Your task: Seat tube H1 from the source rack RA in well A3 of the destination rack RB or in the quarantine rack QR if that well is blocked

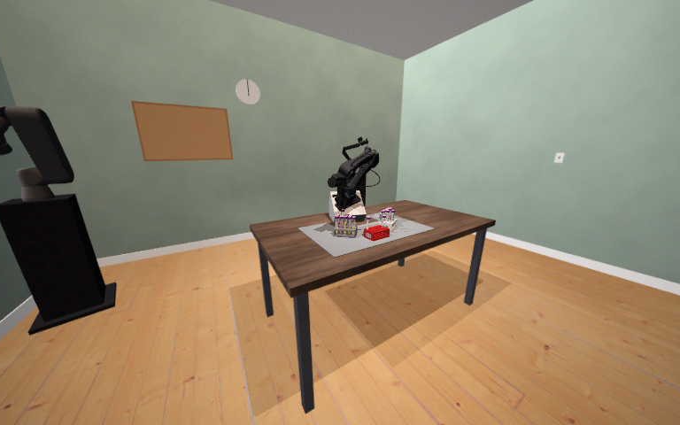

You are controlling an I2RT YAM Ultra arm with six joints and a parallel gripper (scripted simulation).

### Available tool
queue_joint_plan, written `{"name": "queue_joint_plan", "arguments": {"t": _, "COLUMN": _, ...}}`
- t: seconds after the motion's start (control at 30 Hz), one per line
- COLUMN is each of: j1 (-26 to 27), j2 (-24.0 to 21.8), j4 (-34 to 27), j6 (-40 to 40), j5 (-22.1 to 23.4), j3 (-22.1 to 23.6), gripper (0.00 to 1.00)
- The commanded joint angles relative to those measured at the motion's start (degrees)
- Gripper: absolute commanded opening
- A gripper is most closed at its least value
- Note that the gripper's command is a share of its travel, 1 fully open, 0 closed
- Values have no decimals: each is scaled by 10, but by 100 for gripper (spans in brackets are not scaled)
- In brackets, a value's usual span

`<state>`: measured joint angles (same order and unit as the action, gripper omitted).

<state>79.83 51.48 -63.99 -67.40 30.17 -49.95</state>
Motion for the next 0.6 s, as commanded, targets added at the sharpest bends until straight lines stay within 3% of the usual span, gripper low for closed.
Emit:
{"name": "queue_joint_plan", "arguments": {"t": 0.0, "j1": -5, "j2": -15, "j4": 13, "j6": 10, "j5": 0, "j3": -1, "gripper": 0}}
{"name": "queue_joint_plan", "arguments": {"t": 0.57, "j1": -15, "j2": -9, "j4": 37, "j6": 23, "j5": -10, "j3": 22, "gripper": 0}}
